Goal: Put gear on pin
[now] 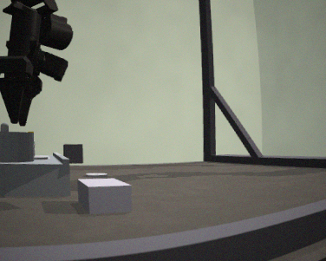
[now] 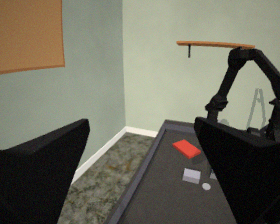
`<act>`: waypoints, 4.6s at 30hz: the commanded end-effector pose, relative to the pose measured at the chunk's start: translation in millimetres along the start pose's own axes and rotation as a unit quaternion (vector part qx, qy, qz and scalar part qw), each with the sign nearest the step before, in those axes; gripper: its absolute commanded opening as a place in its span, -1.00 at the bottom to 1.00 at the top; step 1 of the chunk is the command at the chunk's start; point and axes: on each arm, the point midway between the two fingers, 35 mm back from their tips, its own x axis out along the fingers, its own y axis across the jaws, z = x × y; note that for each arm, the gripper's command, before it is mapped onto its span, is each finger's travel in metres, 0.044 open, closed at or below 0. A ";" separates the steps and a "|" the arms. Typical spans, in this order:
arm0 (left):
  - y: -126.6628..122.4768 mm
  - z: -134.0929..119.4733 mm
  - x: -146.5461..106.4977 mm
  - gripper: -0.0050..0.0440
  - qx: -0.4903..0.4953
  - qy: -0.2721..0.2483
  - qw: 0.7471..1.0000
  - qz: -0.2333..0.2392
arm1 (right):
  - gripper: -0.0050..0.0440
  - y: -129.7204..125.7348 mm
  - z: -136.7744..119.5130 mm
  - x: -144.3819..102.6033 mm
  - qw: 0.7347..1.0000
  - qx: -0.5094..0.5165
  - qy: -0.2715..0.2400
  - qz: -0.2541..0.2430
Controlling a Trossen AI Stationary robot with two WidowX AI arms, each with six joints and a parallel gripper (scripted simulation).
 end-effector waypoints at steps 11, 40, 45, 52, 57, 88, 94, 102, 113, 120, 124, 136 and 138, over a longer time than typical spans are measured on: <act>0.0 8.9 -1.3 0.84 0.000 -0.011 1.000 0.000 | 0.73 1.5 1.0 12.5 1.000 0.002 -0.006 0.008; 0.0 8.9 -1.3 0.84 0.000 -0.011 1.000 0.000 | -0.80 2.0 1.4 45.7 1.000 0.002 -0.004 0.007; 0.0 8.9 -1.3 0.84 0.000 -0.011 1.000 0.000 | -0.80 2.0 1.4 45.7 1.000 0.002 -0.004 0.007; 0.0 8.9 -1.3 0.84 0.000 -0.011 1.000 0.000 | -0.80 2.0 1.4 45.7 1.000 0.002 -0.004 0.007; 0.0 8.9 -1.3 0.84 0.000 -0.011 1.000 0.000 | -0.80 2.0 1.4 44.1 1.000 0.002 -0.004 0.007; 0.0 8.9 -1.3 0.84 0.000 -0.011 1.000 0.000 | -0.80 7.0 5.6 4.9 1.000 0.004 -0.017 0.020; 0.0 8.9 -1.3 0.84 0.000 -0.011 1.000 0.000 | -0.80 7.2 5.7 4.7 1.000 0.004 -0.017 0.020; 0.0 8.9 -1.3 0.84 0.000 -0.011 1.000 0.000 | -0.80 7.2 5.7 4.7 1.000 0.004 -0.017 0.020; 0.0 8.9 -1.3 0.84 0.000 -0.011 1.000 0.000 | -0.80 1.4 9.2 1.0 0.998 0.058 -0.017 0.022; 0.0 8.9 -1.3 0.84 0.000 -0.011 1.000 0.000 | -0.80 -13.9 14.4 -6.3 0.980 0.197 -0.014 0.023; 0.0 8.9 -1.3 0.84 0.000 -0.011 1.000 0.000 | -0.80 -24.1 18.5 -12.0 0.956 0.292 -0.013 0.024; 0.0 8.9 -1.3 0.84 0.000 -0.011 1.000 0.000 | -0.80 -51.5 25.5 -25.2 0.846 0.532 -0.008 0.026; 0.0 8.9 -1.3 0.84 0.000 -0.011 1.000 0.000 | -0.80 -56.8 26.8 -28.0 0.817 0.575 -0.007 0.026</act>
